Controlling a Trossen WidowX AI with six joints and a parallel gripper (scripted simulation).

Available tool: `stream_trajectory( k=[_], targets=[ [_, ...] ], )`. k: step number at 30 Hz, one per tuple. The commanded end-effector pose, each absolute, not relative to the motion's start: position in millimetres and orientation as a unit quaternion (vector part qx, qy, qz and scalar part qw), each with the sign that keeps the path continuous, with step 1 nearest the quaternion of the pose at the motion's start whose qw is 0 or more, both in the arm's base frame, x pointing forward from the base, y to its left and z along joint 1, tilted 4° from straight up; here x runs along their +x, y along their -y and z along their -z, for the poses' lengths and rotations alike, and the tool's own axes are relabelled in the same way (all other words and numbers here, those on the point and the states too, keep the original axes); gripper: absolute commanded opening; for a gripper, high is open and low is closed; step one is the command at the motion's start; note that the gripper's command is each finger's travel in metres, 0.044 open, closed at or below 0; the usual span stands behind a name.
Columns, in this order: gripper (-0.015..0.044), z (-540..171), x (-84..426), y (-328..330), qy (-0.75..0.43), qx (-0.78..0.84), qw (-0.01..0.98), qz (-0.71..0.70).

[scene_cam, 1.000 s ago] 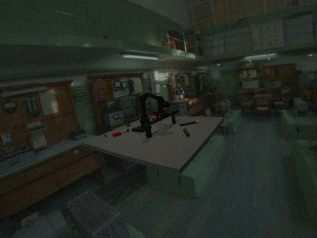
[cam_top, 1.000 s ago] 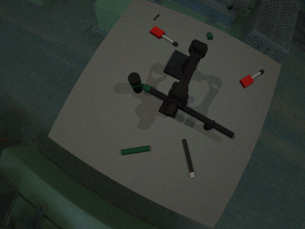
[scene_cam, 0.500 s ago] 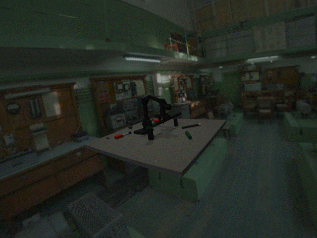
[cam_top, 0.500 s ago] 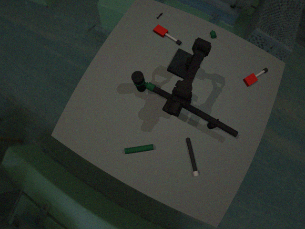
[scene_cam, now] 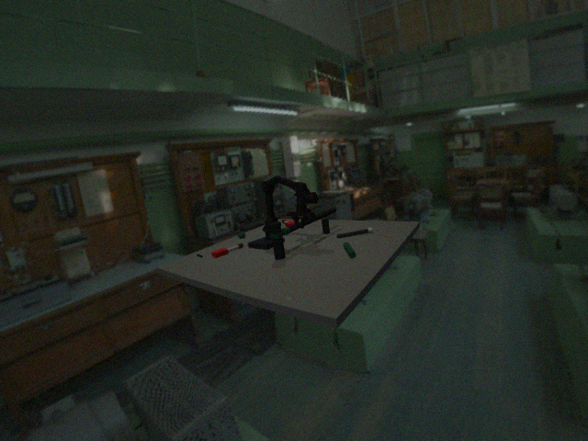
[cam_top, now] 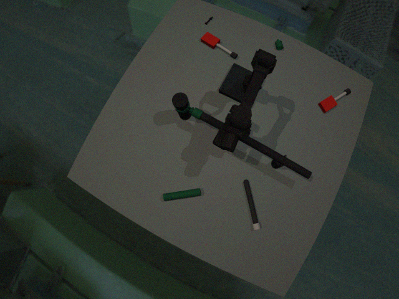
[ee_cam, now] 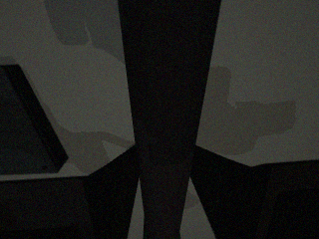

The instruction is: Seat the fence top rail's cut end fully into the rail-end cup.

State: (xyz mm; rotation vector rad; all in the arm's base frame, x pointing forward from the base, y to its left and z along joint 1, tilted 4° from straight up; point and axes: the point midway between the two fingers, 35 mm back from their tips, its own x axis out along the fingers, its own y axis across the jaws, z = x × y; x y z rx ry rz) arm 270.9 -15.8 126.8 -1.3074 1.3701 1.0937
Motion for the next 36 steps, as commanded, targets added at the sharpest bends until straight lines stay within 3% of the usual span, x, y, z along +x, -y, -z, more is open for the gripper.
stream_trajectory(
  k=[1, 36],
  targets=[
    [0.0000, -129.1, 271.1, 19.1, -0.559, -0.535, 0.456, -0.441],
    [0.0000, -127.9, 270.6, 22.8, -0.557, -0.531, 0.459, -0.444]
  ],
)
